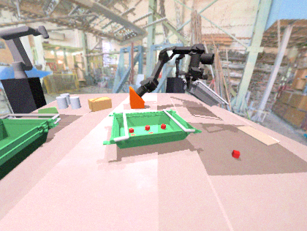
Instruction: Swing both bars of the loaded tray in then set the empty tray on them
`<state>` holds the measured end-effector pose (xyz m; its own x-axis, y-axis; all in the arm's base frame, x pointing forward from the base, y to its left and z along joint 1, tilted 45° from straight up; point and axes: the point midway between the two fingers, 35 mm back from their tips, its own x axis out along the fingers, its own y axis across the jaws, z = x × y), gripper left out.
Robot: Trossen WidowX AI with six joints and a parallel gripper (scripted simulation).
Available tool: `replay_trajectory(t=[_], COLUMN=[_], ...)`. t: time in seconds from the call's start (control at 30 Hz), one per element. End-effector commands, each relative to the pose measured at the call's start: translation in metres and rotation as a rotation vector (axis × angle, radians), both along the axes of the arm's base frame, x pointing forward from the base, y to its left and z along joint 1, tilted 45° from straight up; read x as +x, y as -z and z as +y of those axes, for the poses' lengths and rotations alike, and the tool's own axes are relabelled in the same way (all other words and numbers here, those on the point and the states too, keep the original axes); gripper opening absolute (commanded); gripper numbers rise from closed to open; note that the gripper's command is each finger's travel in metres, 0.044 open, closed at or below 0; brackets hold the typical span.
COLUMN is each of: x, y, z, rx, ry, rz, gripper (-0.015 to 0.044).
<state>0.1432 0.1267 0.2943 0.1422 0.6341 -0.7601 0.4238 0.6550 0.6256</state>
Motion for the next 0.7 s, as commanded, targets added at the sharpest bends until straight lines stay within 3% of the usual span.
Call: replay_trajectory(t=[0.0, 0.67], x=[0.014, 0.083], y=[-0.002, 0.025], z=[-0.003, -0.042], rx=[0.006, -0.016], ry=[0.034, 0.228], rz=[0.011, 0.175], gripper=[0.0000, 0.0000])
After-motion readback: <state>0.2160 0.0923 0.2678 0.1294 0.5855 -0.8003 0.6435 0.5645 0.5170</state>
